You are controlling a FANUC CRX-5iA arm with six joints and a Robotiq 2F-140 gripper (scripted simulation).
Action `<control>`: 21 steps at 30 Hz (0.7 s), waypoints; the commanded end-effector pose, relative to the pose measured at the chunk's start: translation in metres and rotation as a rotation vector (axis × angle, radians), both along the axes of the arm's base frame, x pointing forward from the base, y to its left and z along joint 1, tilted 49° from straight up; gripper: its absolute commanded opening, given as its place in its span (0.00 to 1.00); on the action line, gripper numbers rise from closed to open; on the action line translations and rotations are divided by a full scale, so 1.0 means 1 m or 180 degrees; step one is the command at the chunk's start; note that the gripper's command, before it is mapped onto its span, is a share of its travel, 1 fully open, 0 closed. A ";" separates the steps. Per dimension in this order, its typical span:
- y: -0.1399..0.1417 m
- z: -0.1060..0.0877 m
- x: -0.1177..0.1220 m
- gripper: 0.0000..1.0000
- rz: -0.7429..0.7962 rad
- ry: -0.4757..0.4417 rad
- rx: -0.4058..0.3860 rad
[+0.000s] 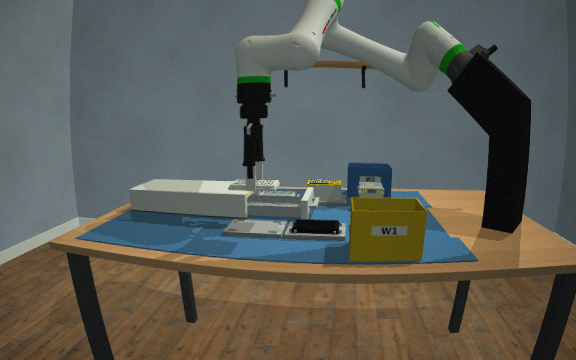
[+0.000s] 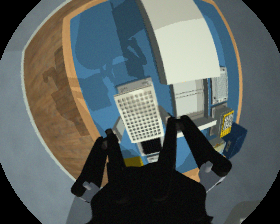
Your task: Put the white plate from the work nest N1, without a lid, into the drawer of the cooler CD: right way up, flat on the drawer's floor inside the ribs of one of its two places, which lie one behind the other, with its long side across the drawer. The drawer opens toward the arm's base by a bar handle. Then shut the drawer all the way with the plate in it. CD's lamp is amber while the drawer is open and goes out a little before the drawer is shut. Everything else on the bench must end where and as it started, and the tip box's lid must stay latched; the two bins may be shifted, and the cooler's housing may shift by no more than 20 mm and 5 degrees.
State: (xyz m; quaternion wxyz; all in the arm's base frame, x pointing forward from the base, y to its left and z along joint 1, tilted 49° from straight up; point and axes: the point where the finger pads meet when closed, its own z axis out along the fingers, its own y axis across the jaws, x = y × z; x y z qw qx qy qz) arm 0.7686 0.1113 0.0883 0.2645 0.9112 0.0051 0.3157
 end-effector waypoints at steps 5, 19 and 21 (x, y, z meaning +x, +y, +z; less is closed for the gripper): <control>0.003 0.004 -0.004 0.00 0.0001 -0.0001 0.0001; 0.008 0.010 -0.009 0.00 0.0001 -0.0001 0.0001; 0.005 0.011 -0.010 0.00 0.0071 0.0050 -0.0061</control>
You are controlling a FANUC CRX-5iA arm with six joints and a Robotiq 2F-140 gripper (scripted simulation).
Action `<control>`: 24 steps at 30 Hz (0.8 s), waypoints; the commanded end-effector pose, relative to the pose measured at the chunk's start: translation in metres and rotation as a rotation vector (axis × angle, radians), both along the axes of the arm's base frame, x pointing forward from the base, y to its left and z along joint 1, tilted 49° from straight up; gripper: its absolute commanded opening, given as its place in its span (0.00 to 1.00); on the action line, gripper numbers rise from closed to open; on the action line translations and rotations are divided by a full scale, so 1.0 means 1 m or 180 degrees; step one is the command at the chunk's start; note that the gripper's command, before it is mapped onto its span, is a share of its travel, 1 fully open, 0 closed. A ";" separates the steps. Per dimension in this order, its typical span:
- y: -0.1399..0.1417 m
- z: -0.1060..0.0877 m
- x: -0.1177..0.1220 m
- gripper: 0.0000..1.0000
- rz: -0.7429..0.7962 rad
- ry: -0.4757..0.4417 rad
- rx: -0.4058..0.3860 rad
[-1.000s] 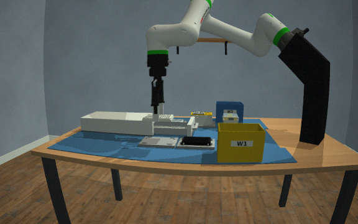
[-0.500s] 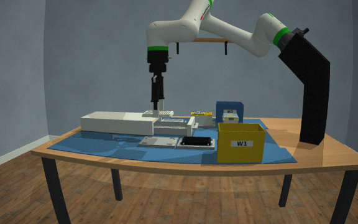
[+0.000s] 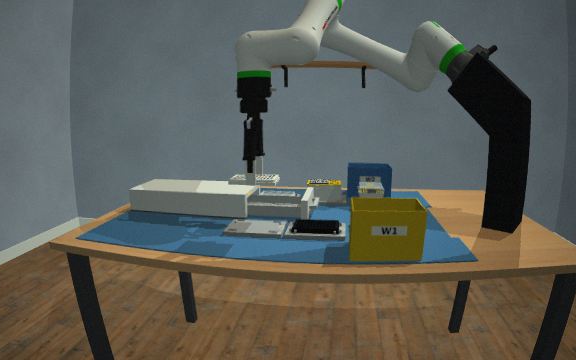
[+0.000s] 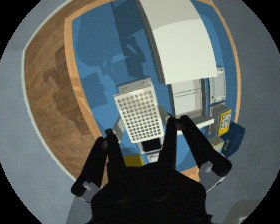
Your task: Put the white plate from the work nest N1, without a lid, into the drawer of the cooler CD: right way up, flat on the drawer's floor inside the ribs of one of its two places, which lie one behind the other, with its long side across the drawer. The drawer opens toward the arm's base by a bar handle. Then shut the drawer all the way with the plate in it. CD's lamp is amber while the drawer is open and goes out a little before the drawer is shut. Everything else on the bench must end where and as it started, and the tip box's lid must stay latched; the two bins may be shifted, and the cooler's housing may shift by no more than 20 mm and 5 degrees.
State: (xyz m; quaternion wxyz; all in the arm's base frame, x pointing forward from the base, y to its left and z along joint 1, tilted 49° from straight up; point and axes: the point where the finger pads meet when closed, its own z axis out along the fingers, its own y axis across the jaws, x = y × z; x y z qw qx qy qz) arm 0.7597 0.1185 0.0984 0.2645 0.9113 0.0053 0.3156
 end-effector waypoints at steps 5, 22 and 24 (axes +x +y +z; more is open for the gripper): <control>-0.014 0.005 -0.006 0.00 0.0421 0.0303 -0.0367; -0.049 0.016 -0.022 0.00 0.1472 0.1065 -0.1287; -0.053 0.017 -0.025 0.00 0.1612 0.1167 -0.1410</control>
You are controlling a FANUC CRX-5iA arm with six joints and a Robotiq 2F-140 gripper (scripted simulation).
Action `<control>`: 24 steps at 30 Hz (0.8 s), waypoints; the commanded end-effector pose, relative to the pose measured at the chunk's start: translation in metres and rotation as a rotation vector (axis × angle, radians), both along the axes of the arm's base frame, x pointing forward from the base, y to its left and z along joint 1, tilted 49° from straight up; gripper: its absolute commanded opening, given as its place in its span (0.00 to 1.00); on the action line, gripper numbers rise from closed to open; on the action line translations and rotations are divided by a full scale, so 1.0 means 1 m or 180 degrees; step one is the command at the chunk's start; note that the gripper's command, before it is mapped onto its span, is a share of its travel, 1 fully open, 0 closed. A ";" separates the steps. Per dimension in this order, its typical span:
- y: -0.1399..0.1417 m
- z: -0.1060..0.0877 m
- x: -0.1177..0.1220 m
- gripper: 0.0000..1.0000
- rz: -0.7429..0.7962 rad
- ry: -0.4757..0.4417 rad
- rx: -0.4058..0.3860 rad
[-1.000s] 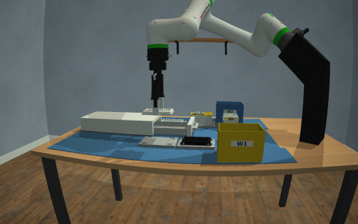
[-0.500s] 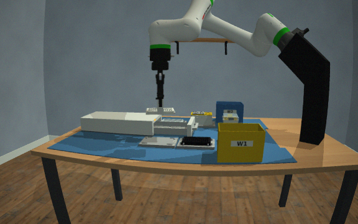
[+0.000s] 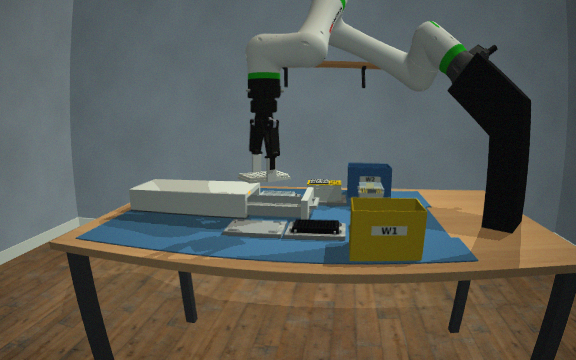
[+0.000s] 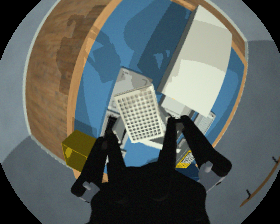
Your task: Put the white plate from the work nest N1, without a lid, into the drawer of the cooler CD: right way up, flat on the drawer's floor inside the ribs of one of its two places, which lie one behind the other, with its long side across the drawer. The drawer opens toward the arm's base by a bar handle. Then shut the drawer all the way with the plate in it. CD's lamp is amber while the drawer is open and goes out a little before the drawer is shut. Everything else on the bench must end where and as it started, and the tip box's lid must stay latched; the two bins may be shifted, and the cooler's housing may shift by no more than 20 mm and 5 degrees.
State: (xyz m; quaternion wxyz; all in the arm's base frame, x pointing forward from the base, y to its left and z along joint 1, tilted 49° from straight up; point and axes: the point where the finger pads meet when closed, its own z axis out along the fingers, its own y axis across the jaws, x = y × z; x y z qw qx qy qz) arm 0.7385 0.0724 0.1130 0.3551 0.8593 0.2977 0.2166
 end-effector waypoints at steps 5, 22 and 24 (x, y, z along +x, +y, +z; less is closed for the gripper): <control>-0.019 0.006 -0.009 0.00 0.0579 0.0449 -0.0498; -0.054 0.018 -0.025 0.00 0.1626 0.1212 -0.1424; -0.054 0.018 -0.025 0.00 0.1626 0.1212 -0.1424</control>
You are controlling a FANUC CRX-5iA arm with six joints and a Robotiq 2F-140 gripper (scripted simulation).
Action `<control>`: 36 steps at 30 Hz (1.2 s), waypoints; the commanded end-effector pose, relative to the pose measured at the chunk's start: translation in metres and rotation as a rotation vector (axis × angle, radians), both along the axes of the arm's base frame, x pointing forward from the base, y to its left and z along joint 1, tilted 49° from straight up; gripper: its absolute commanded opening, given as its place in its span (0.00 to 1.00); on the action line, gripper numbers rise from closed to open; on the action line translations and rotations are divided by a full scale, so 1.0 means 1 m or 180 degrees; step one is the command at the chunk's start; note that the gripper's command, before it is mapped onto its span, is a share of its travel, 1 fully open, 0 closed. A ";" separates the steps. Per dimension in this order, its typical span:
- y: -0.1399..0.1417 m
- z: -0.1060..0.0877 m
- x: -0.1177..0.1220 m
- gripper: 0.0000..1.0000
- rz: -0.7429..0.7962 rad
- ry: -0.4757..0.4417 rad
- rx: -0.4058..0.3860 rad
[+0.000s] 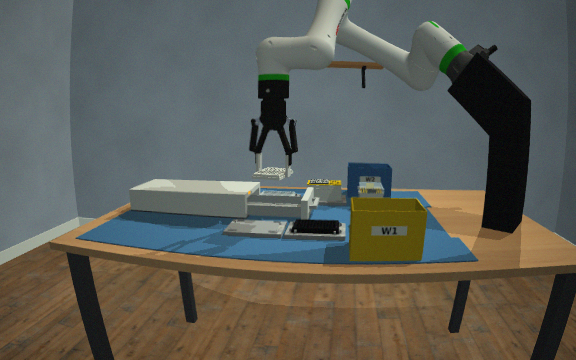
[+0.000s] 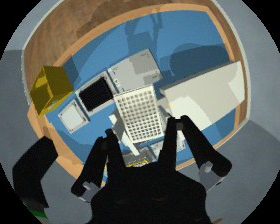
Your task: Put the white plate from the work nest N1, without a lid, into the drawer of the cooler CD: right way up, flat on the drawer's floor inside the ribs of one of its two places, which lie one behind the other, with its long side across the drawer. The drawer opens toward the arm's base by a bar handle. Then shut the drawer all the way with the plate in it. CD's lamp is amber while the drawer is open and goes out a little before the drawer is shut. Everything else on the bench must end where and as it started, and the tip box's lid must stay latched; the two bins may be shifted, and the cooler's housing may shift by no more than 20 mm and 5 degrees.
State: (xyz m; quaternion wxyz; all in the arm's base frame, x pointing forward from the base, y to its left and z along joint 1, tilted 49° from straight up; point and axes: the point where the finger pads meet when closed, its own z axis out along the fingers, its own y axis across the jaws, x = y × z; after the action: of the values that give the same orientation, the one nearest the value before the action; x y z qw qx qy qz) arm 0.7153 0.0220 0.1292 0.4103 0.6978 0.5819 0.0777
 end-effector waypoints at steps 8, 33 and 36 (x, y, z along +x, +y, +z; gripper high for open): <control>-0.022 0.007 -0.010 0.00 0.0328 0.0278 -0.0273; -0.074 0.024 -0.034 0.00 0.0328 0.0278 -0.0273; -0.075 0.025 -0.034 0.00 0.0328 0.0278 -0.0273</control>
State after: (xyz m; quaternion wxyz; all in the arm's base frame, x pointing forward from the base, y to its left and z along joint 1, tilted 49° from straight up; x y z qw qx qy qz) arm 0.6810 -0.0527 0.1535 0.4095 0.6515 0.6372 0.0430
